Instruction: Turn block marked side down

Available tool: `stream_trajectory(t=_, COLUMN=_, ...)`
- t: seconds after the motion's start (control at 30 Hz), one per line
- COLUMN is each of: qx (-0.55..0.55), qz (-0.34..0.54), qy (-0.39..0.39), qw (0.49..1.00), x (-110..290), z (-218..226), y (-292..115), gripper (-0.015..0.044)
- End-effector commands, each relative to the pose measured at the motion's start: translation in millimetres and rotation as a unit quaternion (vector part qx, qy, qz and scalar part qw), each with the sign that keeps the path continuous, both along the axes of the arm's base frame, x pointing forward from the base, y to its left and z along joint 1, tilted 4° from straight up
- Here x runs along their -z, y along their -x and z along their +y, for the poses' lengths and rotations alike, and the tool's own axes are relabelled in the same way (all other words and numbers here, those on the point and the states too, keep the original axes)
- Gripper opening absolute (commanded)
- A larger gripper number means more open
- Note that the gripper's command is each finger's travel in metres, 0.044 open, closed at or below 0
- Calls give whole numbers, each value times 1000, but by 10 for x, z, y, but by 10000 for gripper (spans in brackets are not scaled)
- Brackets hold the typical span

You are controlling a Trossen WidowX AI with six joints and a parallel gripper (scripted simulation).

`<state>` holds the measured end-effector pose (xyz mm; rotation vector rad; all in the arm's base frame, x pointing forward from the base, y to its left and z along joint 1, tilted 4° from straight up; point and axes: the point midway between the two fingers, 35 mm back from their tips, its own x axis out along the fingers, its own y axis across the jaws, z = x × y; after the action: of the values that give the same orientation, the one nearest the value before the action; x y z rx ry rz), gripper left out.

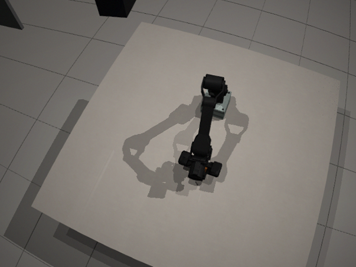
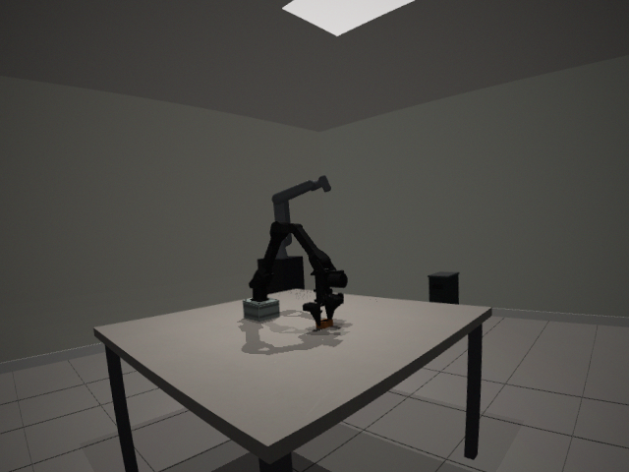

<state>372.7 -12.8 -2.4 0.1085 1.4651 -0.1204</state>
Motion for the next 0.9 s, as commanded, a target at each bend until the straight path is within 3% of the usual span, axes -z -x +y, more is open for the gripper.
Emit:
stream_trajectory(t=0.0, qx=2, qz=0, qy=2, qw=1000, x=5, z=-7, y=0, gripper=229)
stream_trajectory(t=0.43, qx=2, qz=0, qy=2, qw=1000, x=5, z=-7, y=0, gripper=142)
stream_trajectory(t=0.63, qx=2, qz=0, qy=2, qw=1000, x=-283, z=-2, y=27, gripper=0)
stream_trajectory(t=0.87, qx=1, qz=-5, qy=3, qw=1000, x=-288, z=-1, y=25, gripper=0)
